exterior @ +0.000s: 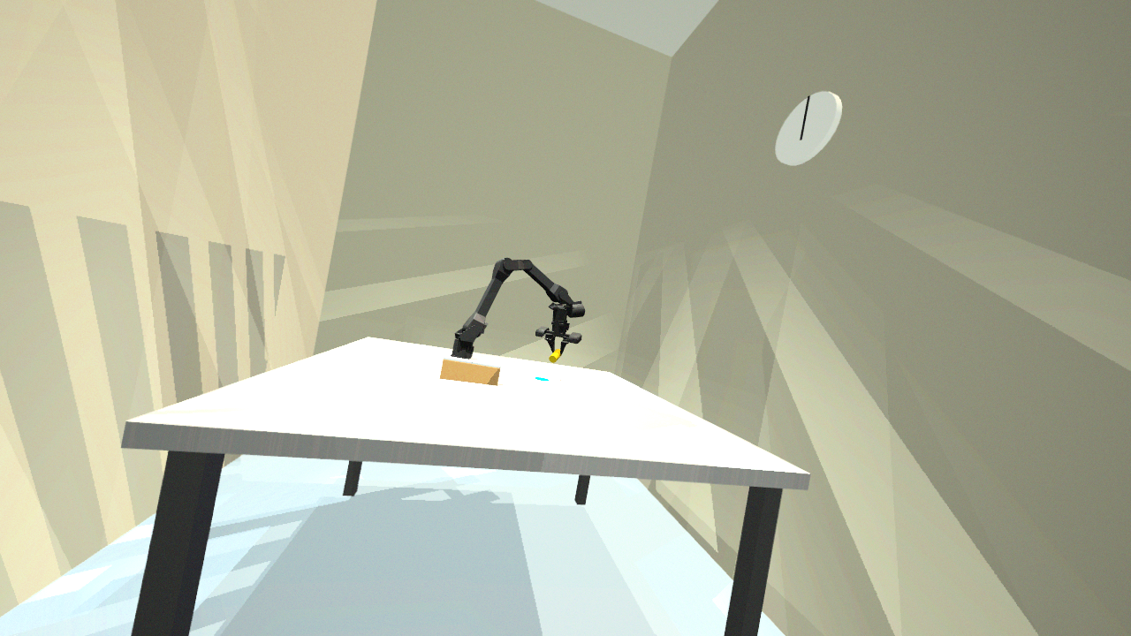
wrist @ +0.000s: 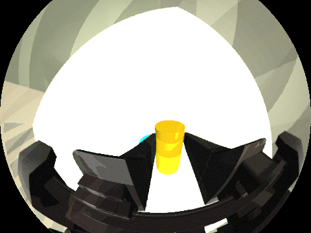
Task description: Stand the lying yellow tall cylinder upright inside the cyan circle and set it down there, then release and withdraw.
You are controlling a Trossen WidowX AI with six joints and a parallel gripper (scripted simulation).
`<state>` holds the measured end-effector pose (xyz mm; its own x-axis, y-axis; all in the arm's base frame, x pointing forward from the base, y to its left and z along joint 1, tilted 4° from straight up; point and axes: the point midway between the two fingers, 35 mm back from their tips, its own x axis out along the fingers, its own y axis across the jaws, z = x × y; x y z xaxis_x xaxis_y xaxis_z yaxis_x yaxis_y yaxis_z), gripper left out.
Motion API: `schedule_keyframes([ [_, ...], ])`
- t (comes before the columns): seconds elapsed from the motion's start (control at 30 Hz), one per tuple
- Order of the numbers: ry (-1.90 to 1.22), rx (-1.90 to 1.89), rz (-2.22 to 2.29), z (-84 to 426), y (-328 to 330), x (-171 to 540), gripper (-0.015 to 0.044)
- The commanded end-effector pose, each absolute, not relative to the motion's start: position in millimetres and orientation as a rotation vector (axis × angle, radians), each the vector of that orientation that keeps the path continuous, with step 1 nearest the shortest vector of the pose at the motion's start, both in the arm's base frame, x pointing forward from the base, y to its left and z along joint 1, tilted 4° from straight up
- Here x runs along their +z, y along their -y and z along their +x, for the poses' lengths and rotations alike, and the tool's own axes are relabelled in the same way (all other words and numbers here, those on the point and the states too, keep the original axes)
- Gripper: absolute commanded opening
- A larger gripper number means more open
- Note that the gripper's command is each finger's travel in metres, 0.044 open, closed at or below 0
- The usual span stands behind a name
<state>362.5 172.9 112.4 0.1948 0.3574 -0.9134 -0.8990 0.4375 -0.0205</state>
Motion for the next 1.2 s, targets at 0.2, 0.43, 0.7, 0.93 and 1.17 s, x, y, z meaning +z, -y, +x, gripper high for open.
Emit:
schedule_keyframes([
  [0.2,-0.959,0.969,-0.584,371.5,-175.0,108.4,0.0105],
  [0.43,-0.924,0.967,-0.544,376.8,-176.0,106.1,0.0105],
  [0.7,-0.883,0.966,-0.500,382.4,-176.8,103.8,0.0105],
  [0.93,-0.847,0.967,-0.463,386.9,-177.2,102.3,0.0105],
  [1.17,-0.811,0.968,-0.427,391.0,-177.3,101.1,0.0105],
])
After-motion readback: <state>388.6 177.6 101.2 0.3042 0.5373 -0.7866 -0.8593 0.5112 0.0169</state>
